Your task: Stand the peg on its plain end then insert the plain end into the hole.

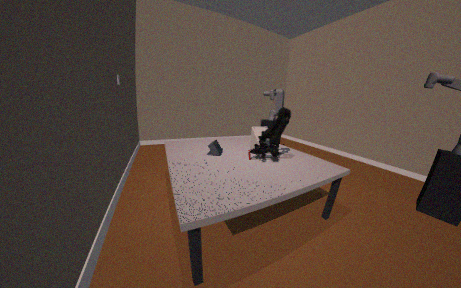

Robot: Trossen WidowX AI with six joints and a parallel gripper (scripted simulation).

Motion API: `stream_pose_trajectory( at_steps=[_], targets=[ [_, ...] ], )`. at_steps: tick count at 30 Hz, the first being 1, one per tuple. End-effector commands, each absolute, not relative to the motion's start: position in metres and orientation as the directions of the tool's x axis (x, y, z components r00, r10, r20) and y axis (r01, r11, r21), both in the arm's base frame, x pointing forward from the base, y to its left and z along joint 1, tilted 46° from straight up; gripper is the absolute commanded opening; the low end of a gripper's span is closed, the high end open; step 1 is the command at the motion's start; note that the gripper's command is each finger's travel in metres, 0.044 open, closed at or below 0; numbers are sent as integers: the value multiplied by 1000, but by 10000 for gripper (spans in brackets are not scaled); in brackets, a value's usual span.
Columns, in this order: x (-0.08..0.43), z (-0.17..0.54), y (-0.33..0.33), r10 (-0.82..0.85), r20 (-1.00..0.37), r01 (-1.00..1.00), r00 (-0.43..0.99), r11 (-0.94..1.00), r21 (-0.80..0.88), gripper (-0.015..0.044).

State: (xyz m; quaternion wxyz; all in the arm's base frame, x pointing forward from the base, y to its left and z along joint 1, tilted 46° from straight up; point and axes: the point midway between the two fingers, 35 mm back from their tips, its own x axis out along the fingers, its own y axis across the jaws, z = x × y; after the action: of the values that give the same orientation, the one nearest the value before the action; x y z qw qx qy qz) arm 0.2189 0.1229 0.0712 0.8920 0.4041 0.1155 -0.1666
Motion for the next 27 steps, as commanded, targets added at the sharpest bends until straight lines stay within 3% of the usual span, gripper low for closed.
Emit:
stream_pose_trajectory(
  at_steps=[1, 27],
  targets=[
    [218, 70, 125, -203, -341, 391, 918, 618, 682, 49],
    [214, 70, 127, -226, -316, 386, 922, 615, 687, 49]
  ],
)
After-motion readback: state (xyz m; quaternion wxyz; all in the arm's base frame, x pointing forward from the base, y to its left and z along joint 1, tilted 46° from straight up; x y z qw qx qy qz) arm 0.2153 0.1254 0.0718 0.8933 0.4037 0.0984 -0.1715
